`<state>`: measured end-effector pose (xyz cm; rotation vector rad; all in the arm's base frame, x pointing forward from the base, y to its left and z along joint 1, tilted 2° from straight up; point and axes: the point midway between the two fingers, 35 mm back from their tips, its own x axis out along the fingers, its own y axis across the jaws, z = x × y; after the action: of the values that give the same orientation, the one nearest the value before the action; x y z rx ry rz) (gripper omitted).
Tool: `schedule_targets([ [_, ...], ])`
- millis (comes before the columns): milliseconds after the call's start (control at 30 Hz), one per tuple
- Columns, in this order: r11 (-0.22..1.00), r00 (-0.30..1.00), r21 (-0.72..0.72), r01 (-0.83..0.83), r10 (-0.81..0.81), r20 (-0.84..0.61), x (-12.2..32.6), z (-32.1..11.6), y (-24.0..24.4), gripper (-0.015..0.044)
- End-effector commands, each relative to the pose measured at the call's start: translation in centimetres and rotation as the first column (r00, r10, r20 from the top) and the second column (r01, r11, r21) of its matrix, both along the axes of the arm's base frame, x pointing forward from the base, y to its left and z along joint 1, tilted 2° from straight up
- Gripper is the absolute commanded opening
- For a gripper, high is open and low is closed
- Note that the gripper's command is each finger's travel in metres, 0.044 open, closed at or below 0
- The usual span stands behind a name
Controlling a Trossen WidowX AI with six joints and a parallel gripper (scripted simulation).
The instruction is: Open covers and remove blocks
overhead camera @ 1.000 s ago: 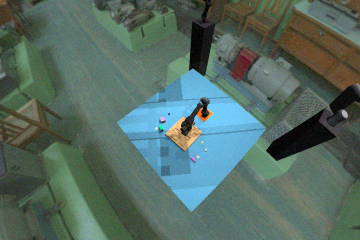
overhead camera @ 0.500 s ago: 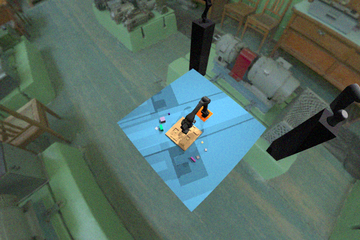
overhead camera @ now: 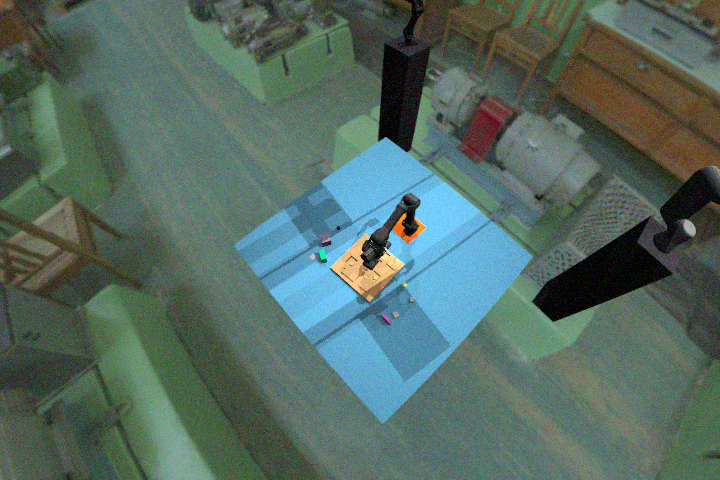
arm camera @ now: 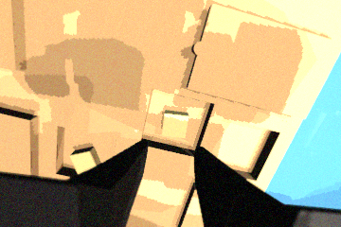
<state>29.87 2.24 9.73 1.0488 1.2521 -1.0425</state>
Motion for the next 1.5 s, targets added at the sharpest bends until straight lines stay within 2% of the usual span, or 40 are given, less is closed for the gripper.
schedule_targets([
  [0, 1.000, 1.000, -0.005, -0.006, 0.005, -0.009, -0.14, -1.08, -0.14, 0.0144],
  [1467, 1.000, 1.000, -0.005, -0.006, 0.006, -0.009, -0.11, -1.86, -0.08, 0.0144],
])
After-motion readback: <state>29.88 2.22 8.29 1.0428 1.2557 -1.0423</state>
